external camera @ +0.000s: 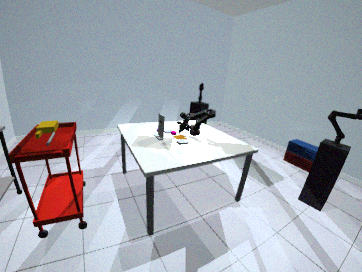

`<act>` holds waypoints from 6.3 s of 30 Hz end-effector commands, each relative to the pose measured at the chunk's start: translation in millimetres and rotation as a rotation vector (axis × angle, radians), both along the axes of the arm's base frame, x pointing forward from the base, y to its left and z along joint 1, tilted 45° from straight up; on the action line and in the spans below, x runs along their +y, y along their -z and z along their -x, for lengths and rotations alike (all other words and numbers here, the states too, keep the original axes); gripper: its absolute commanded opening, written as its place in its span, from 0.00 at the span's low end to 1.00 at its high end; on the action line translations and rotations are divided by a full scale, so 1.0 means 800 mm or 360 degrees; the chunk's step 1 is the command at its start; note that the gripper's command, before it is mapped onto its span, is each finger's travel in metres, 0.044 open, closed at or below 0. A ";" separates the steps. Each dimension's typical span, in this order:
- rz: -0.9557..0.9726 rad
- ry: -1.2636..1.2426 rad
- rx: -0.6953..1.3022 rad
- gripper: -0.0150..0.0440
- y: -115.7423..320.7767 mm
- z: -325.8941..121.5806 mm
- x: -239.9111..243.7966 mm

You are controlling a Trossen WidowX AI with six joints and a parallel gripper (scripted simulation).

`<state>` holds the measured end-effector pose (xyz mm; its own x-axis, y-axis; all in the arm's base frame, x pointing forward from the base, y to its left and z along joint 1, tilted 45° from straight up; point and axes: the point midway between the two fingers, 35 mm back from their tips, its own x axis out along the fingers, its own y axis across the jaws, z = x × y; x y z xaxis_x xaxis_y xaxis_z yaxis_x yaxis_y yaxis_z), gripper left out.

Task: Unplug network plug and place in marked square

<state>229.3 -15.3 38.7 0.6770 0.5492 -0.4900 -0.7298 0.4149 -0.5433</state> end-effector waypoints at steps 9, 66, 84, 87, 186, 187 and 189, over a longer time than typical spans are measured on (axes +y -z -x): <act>-0.0001 0.0005 0.0015 0.25 0.012 -0.001 0.009; -0.0019 0.0004 -0.0008 0.25 0.031 -0.004 0.042; -0.0014 0.0004 -0.0004 0.52 0.030 -0.002 0.038; -0.0012 0.0003 -0.0002 0.52 0.029 0.000 0.037; 0.0009 0.0005 0.0031 0.52 -0.026 0.030 -0.035; 0.0009 0.0005 0.0031 0.52 -0.027 0.030 -0.036; 0.0007 0.0005 0.0030 0.52 -0.029 0.030 -0.038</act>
<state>204.7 -42.1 57.2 0.6650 0.5441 -0.5116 -0.7432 0.4148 -0.5250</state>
